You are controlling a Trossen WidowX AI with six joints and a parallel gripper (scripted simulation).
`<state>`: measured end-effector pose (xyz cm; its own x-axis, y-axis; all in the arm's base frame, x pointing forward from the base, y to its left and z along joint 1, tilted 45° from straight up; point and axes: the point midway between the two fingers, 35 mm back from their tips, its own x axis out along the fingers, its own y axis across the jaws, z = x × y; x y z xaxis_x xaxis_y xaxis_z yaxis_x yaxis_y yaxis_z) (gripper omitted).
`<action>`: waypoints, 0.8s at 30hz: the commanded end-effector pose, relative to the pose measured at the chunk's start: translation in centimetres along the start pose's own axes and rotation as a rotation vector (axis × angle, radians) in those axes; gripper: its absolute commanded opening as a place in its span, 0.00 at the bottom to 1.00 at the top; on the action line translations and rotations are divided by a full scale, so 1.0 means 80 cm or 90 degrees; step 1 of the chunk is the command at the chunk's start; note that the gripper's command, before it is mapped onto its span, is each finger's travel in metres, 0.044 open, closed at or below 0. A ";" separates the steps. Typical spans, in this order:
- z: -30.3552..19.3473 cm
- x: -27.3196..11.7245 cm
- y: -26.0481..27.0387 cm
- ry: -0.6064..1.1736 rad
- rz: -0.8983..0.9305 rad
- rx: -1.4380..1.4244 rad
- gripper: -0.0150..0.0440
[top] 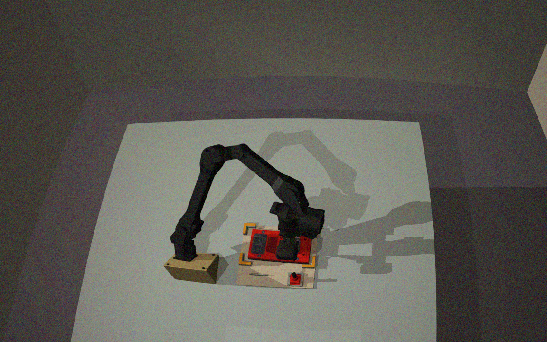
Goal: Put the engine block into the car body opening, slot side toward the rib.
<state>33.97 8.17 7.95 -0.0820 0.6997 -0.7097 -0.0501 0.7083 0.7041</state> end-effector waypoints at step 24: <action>0.000 0.009 0.001 -0.003 0.002 0.000 0.52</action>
<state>33.90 8.67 7.45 -0.0817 0.6998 -0.7097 -0.0501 0.7083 0.7042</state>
